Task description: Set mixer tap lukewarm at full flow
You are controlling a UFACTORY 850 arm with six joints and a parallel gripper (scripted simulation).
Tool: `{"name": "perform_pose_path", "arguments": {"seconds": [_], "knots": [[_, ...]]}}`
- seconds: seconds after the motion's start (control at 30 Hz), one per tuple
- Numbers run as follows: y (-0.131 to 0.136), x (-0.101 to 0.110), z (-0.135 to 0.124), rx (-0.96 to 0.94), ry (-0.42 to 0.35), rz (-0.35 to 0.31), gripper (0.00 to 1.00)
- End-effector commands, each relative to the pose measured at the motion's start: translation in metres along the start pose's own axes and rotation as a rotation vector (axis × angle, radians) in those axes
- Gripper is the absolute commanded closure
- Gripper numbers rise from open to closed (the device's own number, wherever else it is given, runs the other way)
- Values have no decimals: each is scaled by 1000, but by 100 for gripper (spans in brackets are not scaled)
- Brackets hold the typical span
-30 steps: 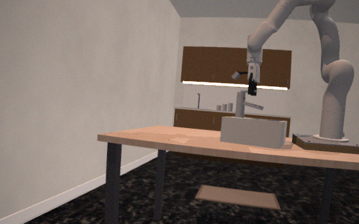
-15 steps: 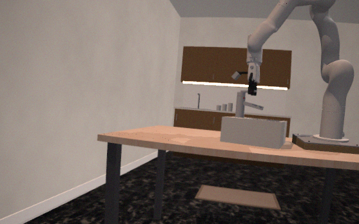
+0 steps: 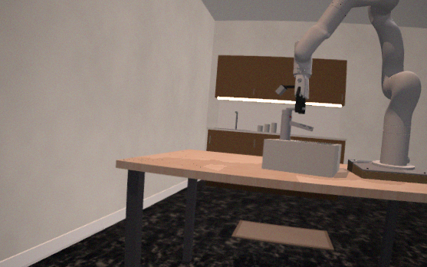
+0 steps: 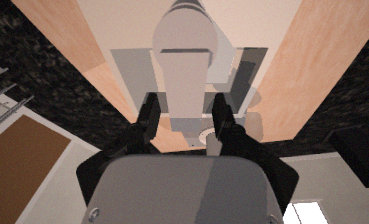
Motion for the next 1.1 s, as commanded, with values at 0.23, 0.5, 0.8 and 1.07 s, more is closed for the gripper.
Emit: {"name": "perform_pose_path", "arguments": {"seconds": [0.23, 0.5, 0.8, 1.07], "knots": [[0, 1, 1, 0, 2, 1, 29], [0, 2, 1, 0, 2, 1, 29], [0, 15, 1, 0, 2, 1, 29], [0, 31, 1, 0, 2, 1, 29]]}}
Point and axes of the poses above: the point where the finger pads meet when closed, its own x axis back along the fingers, its own y axis across the jaws, z = x × y, the point moved 6 cm from there along x, back along the fingers, and after that the axes turned 1 degree about x, right-handed, at the moved point
